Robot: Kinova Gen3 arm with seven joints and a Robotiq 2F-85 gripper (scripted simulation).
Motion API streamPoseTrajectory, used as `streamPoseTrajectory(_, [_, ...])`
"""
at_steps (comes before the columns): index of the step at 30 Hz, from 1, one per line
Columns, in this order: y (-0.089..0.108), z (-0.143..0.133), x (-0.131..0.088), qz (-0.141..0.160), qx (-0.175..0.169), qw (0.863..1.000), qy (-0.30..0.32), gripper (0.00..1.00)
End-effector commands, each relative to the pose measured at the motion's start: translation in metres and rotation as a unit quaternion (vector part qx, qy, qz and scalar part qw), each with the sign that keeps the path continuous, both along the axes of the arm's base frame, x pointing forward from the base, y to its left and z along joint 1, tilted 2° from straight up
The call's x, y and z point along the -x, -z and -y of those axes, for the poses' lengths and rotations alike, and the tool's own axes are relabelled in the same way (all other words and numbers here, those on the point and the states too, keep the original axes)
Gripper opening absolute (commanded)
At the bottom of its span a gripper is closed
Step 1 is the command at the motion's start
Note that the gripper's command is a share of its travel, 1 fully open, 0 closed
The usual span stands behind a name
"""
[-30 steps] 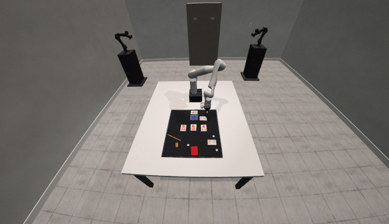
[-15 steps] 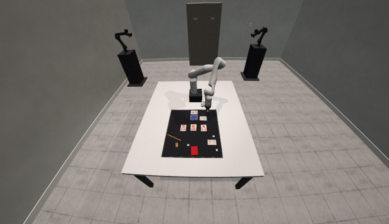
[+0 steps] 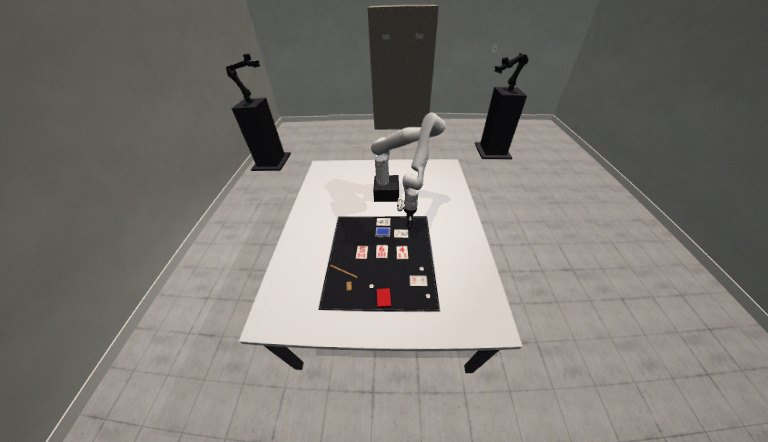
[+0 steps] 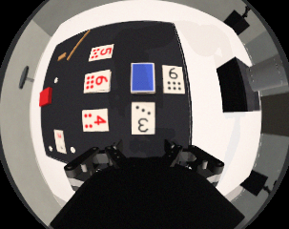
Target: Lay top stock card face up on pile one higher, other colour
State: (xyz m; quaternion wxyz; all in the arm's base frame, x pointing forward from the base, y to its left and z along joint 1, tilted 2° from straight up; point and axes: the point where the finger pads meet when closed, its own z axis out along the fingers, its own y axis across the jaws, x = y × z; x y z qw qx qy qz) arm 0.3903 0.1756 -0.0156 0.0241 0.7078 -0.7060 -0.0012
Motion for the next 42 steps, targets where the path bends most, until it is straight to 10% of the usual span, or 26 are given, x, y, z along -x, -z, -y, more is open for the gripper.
streamPoseTrajectory(1, [-0.0007, -0.0001, -0.0005, 0.001, -0.001, 1.0, 0.0, 0.85])
streamPoseTrajectory(42, [-0.0007, 0.0002, -0.0005, 0.001, -0.01, 1.0, 0.001, 0.85])
